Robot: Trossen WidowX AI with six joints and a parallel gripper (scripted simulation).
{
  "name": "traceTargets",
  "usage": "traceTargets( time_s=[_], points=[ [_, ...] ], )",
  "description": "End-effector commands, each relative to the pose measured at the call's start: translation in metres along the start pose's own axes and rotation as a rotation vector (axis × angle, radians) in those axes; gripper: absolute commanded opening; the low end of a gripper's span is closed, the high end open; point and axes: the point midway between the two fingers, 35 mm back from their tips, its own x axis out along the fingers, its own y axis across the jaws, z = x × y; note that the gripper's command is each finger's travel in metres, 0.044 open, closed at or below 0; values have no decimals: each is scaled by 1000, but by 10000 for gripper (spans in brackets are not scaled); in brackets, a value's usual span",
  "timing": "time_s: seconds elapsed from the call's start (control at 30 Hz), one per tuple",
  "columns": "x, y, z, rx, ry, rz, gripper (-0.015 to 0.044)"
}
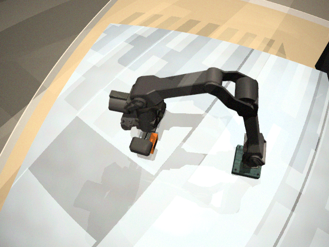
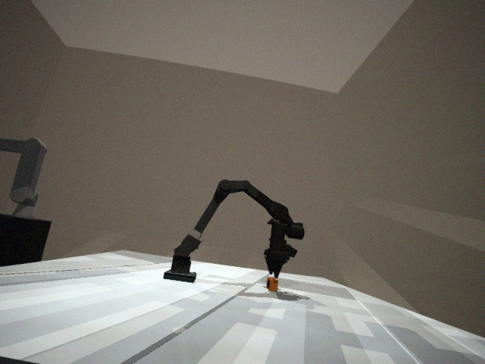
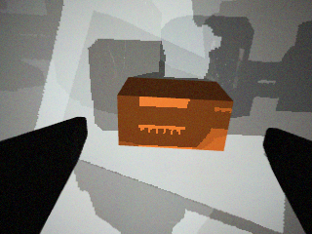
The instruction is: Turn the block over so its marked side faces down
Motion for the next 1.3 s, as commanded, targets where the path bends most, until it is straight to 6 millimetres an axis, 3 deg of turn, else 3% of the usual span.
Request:
traceTargets(
  time_s=[0.0, 0.47, 0.63, 1.27],
  points=[
    [7, 1, -1, 2, 4, 3, 440],
    [27, 1, -1, 2, 4, 4, 440],
    [27, 1, -1, 2, 4, 4, 309],
    [27, 1, -1, 2, 4, 4, 182]
  ],
)
